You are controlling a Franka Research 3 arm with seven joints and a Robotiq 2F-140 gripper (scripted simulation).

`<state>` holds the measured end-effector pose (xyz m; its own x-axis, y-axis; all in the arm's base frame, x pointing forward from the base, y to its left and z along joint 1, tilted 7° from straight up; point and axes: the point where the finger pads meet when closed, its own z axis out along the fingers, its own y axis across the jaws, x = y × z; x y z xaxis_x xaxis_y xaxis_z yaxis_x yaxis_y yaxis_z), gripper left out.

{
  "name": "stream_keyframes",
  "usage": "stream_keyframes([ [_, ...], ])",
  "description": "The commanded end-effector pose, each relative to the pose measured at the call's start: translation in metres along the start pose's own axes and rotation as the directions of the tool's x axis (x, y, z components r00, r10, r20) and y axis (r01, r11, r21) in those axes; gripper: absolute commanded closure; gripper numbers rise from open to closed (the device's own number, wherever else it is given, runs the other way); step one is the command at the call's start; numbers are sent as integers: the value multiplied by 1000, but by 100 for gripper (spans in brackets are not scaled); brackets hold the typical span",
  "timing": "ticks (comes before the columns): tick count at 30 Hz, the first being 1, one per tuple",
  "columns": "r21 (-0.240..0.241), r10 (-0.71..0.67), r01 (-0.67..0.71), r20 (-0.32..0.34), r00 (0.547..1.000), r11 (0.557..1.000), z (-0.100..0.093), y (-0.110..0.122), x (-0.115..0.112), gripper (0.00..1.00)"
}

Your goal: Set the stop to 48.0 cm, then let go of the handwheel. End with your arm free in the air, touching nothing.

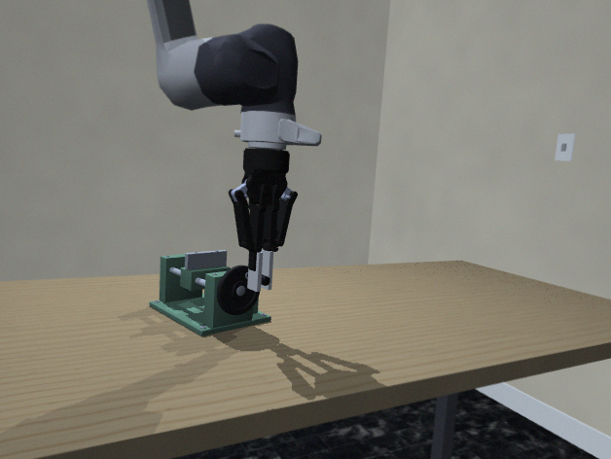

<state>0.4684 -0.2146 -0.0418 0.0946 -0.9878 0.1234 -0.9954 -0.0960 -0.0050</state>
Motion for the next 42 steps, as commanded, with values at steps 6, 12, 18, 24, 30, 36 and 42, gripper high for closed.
stream_keyframes([
  [6, -1, 0, 0, 0, 1000, 1000, -3, 5, 1, 96],
  [12, -1, 0, 0, 0, 1000, 1000, -4, 9, 1, 96],
  [18, -1, 0, 0, 0, 1000, 1000, -5, 11, 1, 96],
  [24, -1, 0, 0, 0, 1000, 1000, -5, 15, 1, 96],
  [30, -1, 0, 0, 0, 1000, 1000, -5, 20, 1, 96],
  [36, -1, 0, 0, 0, 1000, 1000, -4, 24, 1, 96],
  [42, -1, 0, 0, 0, 1000, 1000, -2, 30, 1, 96],
])
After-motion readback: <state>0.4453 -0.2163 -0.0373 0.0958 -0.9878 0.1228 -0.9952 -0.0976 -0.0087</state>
